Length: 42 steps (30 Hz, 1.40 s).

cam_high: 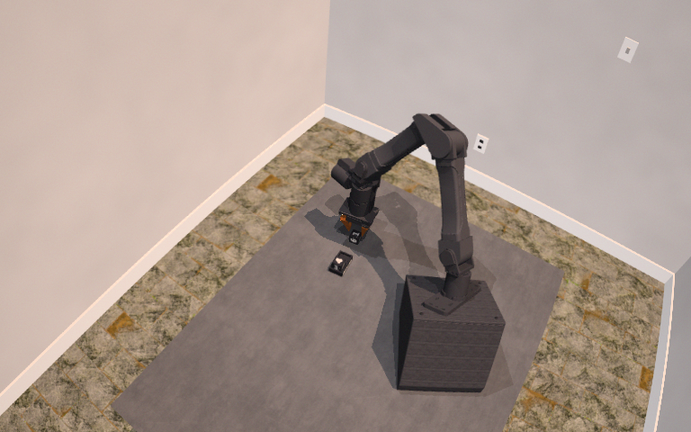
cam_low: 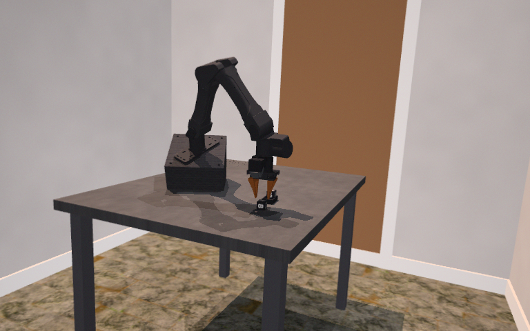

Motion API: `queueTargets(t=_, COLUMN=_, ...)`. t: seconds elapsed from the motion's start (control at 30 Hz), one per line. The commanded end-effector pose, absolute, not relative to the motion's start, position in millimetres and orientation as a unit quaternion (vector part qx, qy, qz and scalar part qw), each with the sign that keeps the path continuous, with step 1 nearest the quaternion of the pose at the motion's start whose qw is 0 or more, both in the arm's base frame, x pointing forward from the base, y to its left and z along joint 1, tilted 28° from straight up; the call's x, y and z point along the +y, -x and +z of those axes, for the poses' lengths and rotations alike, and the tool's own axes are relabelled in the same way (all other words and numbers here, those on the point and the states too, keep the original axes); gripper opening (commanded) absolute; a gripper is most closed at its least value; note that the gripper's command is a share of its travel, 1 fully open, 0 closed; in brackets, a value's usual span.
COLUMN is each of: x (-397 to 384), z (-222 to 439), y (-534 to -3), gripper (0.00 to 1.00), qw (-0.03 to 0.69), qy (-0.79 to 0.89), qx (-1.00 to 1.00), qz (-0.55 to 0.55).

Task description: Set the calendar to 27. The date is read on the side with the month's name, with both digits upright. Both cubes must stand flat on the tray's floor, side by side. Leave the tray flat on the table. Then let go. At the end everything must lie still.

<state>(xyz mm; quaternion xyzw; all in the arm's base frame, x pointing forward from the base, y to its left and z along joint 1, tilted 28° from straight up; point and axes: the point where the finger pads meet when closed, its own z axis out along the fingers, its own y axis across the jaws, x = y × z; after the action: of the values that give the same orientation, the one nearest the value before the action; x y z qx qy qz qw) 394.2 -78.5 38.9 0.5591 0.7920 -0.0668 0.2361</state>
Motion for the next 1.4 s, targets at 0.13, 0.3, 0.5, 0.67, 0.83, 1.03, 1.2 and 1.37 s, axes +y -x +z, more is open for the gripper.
queueTargets(t=0.13, x=-78, z=42, y=-396, gripper=0.45, qw=0.240, qy=-0.557, qx=0.792, qz=-0.064)
queueTargets(t=0.3, x=-78, z=42, y=-396, gripper=0.45, qw=0.240, qy=-0.557, qx=0.792, qz=-0.064)
queueTargets(t=0.5, x=-78, z=42, y=-396, gripper=0.45, qw=0.240, qy=-0.557, qx=0.792, qz=-0.064)
queueTargets(t=0.67, x=-78, z=41, y=-396, gripper=0.45, qw=0.240, qy=-0.557, qx=0.792, qz=-0.064)
queueTargets(t=0.83, x=-80, z=37, y=-397, gripper=0.45, qw=0.240, qy=-0.557, qx=0.792, qz=-0.065)
queueTargets(t=1.03, x=-82, z=31, y=-399, gripper=0.45, qw=0.240, qy=-0.557, qx=0.792, qz=-0.065)
queueTargets(t=1.2, x=-85, z=24, y=-402, gripper=0.45, qw=0.240, qy=-0.557, qx=0.792, qz=-0.065)
queueTargets(t=1.37, x=-87, z=19, y=-404, gripper=0.45, qw=0.240, qy=-0.557, qx=0.792, qz=-0.065)
